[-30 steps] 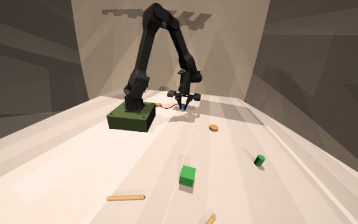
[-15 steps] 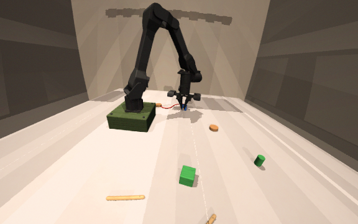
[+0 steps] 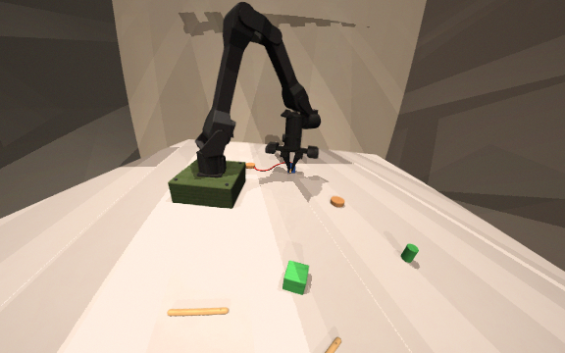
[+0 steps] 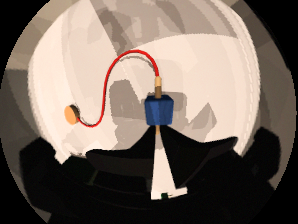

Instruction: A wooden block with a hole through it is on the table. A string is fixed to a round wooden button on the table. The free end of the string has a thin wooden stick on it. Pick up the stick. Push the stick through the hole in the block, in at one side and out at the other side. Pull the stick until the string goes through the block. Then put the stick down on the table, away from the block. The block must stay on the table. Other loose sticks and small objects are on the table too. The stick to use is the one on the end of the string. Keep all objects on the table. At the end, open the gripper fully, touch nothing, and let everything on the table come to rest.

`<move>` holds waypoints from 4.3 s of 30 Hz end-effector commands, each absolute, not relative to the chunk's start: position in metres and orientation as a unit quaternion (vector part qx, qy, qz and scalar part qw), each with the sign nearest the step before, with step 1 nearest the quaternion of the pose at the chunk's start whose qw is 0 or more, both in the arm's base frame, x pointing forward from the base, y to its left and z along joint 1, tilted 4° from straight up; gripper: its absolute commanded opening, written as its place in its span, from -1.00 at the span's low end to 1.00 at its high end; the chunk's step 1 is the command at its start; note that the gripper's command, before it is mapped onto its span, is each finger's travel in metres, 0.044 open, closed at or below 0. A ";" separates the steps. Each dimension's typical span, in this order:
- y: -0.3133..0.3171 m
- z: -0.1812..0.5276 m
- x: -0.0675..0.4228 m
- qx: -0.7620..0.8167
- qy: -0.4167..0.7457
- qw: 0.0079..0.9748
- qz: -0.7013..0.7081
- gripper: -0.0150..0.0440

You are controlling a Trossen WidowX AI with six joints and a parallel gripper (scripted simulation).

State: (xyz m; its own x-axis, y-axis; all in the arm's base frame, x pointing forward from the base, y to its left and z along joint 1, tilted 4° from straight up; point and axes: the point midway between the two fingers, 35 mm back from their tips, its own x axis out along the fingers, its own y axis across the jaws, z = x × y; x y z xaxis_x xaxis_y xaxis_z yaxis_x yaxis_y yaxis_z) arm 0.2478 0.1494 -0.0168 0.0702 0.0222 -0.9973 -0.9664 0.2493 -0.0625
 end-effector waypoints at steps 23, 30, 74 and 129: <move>0.149 -0.019 0.257 -0.466 0.494 0.573 0.459 -0.49; 0.150 -0.017 0.256 -0.488 0.513 0.548 0.445 -0.49; 0.121 -0.018 0.250 -0.508 0.523 0.539 0.421 -0.49; 0.075 -0.016 0.242 -0.526 0.507 0.552 0.402 -0.49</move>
